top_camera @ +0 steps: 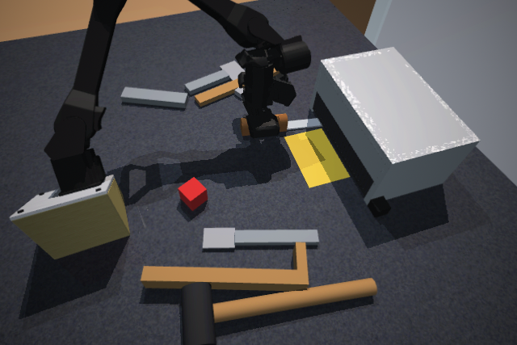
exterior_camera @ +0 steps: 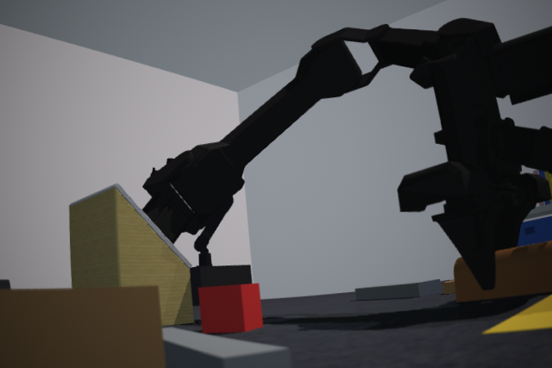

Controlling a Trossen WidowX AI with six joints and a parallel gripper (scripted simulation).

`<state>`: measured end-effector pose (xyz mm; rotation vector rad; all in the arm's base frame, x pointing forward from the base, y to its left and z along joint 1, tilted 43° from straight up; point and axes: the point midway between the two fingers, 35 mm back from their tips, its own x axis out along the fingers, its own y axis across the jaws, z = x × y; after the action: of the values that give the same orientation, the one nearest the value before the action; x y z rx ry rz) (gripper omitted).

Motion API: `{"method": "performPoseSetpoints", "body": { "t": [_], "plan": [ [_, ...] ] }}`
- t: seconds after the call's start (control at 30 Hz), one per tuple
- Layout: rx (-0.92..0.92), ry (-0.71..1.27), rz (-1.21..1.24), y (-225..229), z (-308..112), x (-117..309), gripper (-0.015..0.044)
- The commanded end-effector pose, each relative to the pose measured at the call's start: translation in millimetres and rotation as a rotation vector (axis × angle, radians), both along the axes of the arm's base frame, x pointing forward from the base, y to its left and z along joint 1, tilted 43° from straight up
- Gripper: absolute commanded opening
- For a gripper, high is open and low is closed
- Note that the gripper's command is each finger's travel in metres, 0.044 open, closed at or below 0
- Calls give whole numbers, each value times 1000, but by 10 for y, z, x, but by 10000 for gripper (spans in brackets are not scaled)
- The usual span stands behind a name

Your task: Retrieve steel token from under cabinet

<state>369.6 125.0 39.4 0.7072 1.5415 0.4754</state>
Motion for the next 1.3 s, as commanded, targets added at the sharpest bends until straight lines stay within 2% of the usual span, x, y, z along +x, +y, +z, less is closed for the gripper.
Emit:
{"method": "performPoseSetpoints", "body": {
  "t": [0.0,1.27],
  "plan": [
    [4,-2,1,-4,1,58,0],
    [4,-4,1,-74,-75,348,0]
  ]
}}
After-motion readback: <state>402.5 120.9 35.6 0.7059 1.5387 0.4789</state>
